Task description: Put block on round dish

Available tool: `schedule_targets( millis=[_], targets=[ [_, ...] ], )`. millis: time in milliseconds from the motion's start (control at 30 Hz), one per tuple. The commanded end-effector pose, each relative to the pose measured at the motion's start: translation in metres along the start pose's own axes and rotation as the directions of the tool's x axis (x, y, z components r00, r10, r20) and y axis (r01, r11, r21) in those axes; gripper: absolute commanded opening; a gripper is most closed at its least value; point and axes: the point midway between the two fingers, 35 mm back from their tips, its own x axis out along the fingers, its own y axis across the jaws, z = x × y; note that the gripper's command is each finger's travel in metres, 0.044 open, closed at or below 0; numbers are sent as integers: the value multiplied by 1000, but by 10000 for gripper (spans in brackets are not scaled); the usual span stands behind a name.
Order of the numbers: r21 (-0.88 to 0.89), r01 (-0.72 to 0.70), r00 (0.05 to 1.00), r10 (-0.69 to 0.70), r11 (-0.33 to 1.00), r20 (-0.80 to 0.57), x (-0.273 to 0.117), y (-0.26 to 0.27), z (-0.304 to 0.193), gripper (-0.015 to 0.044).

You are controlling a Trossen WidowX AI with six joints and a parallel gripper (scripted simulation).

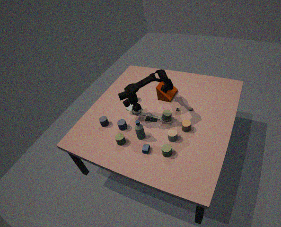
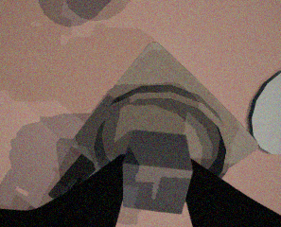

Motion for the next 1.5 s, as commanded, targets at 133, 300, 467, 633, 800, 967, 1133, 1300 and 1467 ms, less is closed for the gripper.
schedule_targets(
  millis=[133,300,467,633,800,967,1133,1300,1467],
  targets=[
    [-3,4,1000,-4,1000,13,-38,-1,5,0],
    [-3,4,1000,-4,1000,13,-65,-1,4,0],
    [-3,4,1000,-4,1000,12,-88,-2,0,0],
    [-2,8,1000,-8,1000,15,-69,-39,12,0],
    [-1,12,1000,-12,1000,18,-24,-111,20,0],
    [-2,12,1000,-12,1000,16,10,-157,14,0],
    [-2,12,1000,-12,1000,16,10,-157,14,0],
    [-2,11,1000,-11,1000,16,21,-157,15,0],
    [-2,10,1000,-10,1000,16,48,-157,15,0]
  ],
)
